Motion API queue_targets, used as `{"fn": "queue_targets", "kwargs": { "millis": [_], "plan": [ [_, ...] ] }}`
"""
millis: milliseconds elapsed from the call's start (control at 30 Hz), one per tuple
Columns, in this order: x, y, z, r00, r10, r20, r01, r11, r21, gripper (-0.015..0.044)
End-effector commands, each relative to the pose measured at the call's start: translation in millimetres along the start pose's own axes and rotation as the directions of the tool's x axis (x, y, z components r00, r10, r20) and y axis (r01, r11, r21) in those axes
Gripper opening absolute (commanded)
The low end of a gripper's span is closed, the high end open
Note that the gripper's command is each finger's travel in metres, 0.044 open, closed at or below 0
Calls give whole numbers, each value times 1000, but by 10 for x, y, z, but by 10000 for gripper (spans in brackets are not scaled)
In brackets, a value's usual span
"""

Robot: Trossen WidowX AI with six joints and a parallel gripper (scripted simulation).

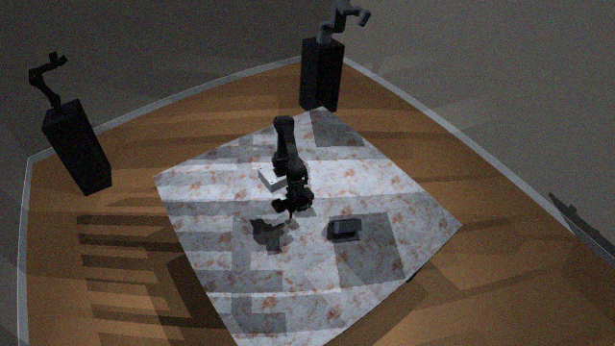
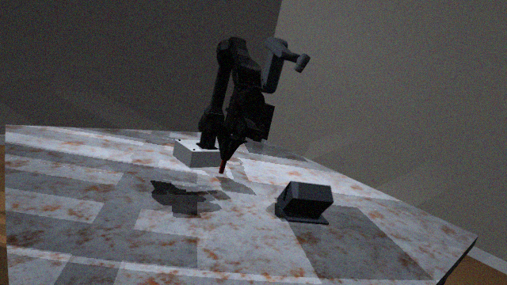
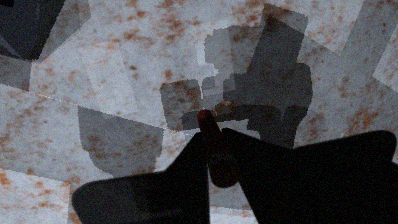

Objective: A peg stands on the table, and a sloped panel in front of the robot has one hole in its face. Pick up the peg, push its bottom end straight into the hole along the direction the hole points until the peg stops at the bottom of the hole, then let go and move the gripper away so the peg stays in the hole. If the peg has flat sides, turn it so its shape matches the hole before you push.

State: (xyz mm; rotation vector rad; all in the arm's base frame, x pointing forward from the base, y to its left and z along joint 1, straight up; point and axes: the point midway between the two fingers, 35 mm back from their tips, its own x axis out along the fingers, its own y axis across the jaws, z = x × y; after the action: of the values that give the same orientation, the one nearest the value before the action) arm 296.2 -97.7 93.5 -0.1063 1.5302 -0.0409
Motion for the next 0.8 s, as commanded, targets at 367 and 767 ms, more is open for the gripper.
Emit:
{"fn": "queue_targets", "kwargs": {
  "millis": [367,767],
  "plan": [
    [24,145,81,998,-56,15,58,990,-126,0],
    [32,264,145,995,-96,34,102,971,-216,0]
  ]
}}
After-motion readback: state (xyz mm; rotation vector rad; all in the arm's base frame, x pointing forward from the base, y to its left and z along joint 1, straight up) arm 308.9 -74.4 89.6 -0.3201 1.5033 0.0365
